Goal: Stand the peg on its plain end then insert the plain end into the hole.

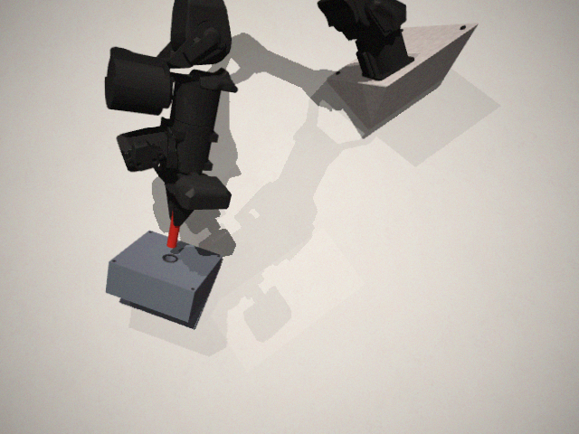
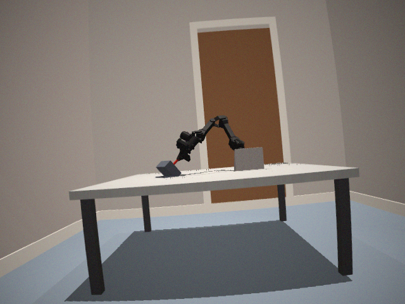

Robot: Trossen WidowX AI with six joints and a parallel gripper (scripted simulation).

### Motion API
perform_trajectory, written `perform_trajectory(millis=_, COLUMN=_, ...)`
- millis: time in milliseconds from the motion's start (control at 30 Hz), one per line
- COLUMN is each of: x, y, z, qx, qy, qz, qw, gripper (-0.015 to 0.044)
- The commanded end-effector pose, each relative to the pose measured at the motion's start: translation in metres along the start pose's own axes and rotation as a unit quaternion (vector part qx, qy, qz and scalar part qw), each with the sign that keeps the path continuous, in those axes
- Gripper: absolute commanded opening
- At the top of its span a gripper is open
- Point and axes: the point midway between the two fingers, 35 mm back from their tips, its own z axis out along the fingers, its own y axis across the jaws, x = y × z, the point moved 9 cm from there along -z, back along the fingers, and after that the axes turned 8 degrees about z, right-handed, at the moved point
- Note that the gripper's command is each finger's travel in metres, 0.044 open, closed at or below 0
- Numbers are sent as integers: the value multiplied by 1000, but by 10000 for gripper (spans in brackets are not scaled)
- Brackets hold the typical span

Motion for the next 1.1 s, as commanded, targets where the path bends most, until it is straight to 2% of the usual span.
perform_trajectory(millis=0, x=0, y=0, z=7, qx=-2, qy=0, qz=-1, qw=1000, gripper=0)
perform_trajectory(millis=1067, x=1, y=1, z=14, qx=0, qy=0, qz=0, qw=1000, gripper=0)
